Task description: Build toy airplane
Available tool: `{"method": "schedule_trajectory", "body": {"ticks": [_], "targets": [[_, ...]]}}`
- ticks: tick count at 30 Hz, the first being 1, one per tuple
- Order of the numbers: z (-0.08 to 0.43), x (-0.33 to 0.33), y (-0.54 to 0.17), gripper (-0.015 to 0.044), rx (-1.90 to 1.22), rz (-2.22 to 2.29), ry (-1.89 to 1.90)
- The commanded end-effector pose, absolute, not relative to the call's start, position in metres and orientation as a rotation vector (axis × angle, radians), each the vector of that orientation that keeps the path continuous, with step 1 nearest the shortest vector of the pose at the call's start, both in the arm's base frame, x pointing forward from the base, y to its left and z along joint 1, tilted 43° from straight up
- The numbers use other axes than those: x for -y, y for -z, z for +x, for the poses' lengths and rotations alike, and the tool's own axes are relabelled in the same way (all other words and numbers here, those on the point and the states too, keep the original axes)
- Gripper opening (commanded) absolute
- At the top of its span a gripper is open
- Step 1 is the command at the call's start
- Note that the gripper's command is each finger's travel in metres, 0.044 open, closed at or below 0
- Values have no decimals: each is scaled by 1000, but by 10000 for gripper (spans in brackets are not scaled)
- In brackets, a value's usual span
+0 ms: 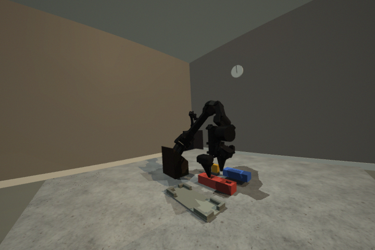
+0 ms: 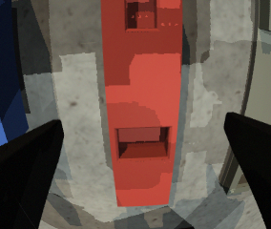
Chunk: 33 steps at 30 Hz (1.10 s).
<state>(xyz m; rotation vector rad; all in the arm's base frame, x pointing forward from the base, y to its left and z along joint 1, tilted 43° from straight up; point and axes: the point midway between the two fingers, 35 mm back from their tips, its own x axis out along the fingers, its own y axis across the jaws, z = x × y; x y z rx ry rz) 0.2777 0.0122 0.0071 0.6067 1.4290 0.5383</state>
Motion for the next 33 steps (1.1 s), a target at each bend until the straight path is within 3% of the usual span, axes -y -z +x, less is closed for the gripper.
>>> {"method": "schedule_trajectory", "body": {"ticks": [1, 32, 33], "targets": [[277, -16, -3, 440, -1432, 618, -535], [280, -48, 31, 440, -1431, 620, -537], [280, -48, 31, 414, -1431, 620, -537]]}}
